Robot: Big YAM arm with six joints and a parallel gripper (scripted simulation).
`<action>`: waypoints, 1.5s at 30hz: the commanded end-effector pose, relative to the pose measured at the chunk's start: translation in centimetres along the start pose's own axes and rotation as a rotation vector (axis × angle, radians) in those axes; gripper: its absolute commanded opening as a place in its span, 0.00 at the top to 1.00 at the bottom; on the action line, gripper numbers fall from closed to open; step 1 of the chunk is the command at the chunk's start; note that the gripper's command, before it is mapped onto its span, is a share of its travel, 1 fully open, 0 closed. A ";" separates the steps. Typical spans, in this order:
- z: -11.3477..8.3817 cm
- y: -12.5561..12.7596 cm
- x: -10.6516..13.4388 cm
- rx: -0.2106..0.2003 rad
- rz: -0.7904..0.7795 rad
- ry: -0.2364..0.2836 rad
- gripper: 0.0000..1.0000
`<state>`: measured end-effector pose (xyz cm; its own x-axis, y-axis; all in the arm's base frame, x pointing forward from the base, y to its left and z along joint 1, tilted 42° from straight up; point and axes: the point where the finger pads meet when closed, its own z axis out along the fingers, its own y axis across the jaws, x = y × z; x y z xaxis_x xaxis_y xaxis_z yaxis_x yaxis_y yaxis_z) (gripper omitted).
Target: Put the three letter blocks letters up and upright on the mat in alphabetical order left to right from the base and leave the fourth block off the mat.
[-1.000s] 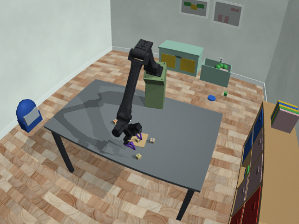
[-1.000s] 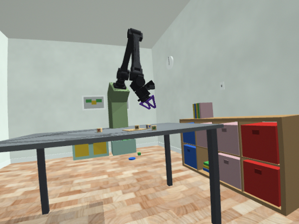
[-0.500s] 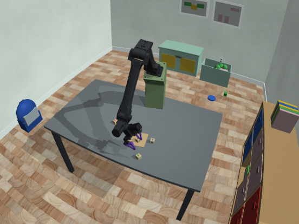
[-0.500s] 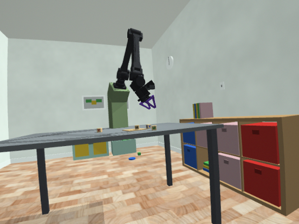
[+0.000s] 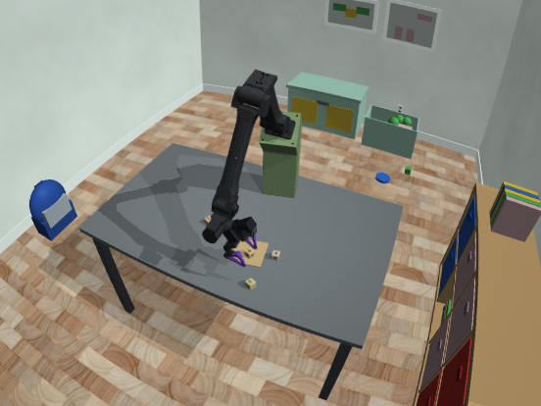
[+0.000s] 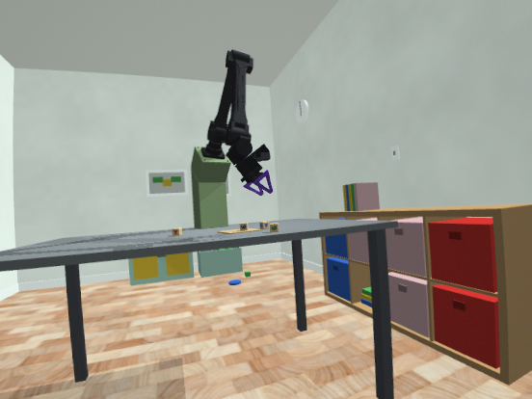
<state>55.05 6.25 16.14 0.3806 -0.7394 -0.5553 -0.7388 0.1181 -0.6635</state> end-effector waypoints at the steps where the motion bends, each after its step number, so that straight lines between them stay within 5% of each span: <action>1: -2.2 1.3 1.4 0.027 -0.025 0.021 0.00; 2: -2.2 1.3 1.4 0.027 -0.025 0.021 0.00; 5: -4.1 7.9 3.9 0.023 -0.022 0.023 0.00; 9: -5.0 10.9 4.6 0.024 -0.019 0.022 0.00; 45: -4.9 11.2 4.4 0.013 -0.011 0.019 0.00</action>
<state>45.90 1.42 7.51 0.3612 -0.7479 -0.5569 -0.7486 0.1235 -0.6514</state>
